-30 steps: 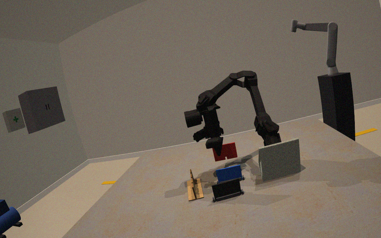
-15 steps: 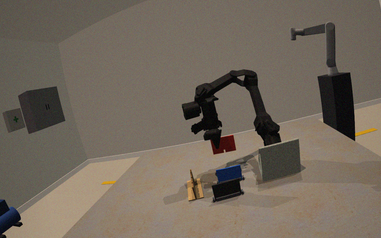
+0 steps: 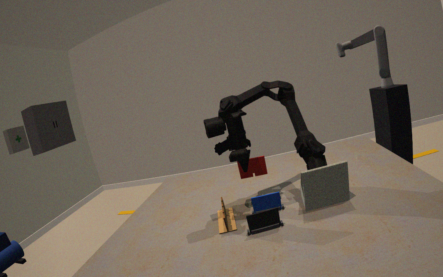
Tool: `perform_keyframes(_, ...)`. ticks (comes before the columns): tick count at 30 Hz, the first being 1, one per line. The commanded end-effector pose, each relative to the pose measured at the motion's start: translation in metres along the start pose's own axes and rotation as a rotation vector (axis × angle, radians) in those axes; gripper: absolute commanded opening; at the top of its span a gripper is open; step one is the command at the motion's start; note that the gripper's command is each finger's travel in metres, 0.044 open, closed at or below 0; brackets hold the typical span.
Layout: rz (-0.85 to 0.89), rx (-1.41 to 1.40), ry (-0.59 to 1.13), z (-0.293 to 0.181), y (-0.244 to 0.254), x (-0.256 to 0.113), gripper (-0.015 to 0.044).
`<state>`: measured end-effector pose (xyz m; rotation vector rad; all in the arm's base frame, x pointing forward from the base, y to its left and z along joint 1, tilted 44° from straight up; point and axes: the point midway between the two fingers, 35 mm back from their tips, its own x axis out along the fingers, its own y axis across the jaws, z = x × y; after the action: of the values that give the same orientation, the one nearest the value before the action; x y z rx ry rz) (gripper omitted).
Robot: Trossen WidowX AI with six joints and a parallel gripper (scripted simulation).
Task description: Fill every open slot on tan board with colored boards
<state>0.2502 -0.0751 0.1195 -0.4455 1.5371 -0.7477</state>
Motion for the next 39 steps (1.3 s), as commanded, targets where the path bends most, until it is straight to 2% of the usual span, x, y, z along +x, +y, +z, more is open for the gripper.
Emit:
perform_keyframes(1, 0.003, -0.021, 0.004, 0.009, 0.003, -0.001, 0.0)
perform_keyframes(39, 0.004, -0.158, 0.0, 0.101, 0.038, -0.002, 0.0)
